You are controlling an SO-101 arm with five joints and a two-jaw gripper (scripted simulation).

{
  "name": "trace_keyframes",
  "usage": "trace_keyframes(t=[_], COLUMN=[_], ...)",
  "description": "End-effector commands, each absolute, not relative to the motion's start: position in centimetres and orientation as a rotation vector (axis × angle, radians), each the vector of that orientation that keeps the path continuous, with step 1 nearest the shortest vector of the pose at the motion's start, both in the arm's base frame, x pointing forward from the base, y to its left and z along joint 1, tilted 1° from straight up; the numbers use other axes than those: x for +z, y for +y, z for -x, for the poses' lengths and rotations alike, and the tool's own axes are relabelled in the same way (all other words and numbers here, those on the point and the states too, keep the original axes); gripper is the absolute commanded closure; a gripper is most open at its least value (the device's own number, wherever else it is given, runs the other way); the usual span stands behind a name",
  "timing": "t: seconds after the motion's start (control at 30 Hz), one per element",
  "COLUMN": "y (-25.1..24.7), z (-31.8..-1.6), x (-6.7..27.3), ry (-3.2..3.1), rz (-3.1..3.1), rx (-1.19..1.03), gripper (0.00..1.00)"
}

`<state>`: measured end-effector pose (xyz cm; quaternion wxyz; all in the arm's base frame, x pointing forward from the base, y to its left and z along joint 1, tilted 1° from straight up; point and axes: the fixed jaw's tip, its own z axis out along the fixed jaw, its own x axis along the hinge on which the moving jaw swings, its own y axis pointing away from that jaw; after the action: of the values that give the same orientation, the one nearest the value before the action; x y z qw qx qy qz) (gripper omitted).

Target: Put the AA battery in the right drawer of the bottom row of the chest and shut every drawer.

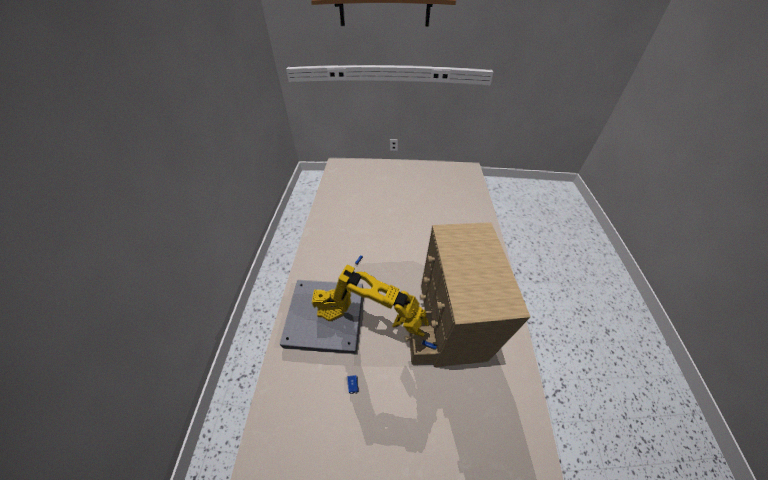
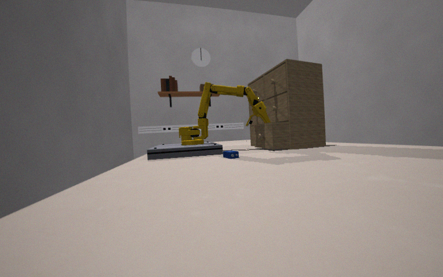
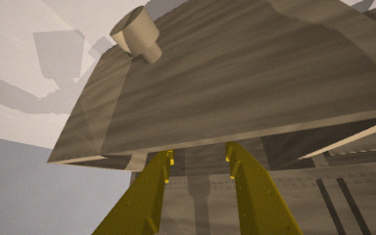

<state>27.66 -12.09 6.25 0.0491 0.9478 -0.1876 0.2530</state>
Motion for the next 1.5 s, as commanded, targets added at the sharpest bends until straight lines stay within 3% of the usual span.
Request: trace_keyframes(t=[0.0,0.27,0.77,1.47], y=[-12.3,-12.3,-12.2,-12.1], z=[-27.6,-27.6,-27.6,-27.1], x=[6.7,6.7,10.3,10.5], ry=[-0.572,-0.572,-0.602,-0.603], rz=[-2.879,-2.879,-2.879,-2.879], rx=[0.785,0.785,0.787,0.787], gripper=[0.78,0.75,0.75,0.75])
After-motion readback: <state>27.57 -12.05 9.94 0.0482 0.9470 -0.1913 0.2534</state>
